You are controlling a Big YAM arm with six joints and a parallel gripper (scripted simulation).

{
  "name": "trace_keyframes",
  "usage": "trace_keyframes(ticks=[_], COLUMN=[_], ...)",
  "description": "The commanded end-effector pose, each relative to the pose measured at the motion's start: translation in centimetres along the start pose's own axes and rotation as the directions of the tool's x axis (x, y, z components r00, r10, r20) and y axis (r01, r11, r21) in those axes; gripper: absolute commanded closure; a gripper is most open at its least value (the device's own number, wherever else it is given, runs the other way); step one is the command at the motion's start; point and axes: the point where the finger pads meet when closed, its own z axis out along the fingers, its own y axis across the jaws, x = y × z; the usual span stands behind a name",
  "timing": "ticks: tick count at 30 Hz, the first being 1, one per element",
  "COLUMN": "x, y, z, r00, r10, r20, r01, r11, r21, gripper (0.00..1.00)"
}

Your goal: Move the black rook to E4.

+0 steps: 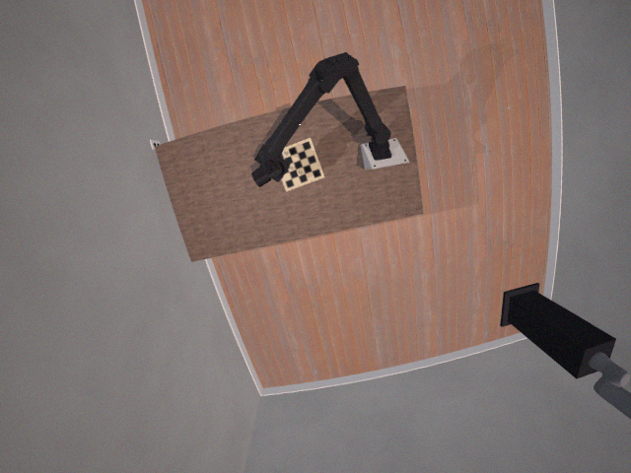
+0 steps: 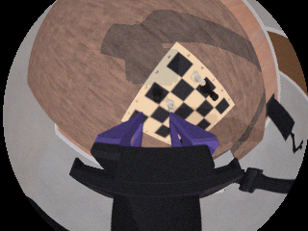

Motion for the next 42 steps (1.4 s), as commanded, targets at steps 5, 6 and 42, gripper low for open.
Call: trace_keyframes(ticks=[5,6,42], x=[0.1,0.1,0.1], y=[0.0,0.0,0.0], z=[1.3,1.4,4.5], r00=[1.000,1.000,1.000], r10=[-0.010,-0.010,-0.014], r20=[0.002,0.002,0.008], r01=[0.010,0.010,0.014], r11=[1.000,1.000,1.000], r21=[0.007,0.007,-0.002], gripper=[0.65,0.65,0.65])
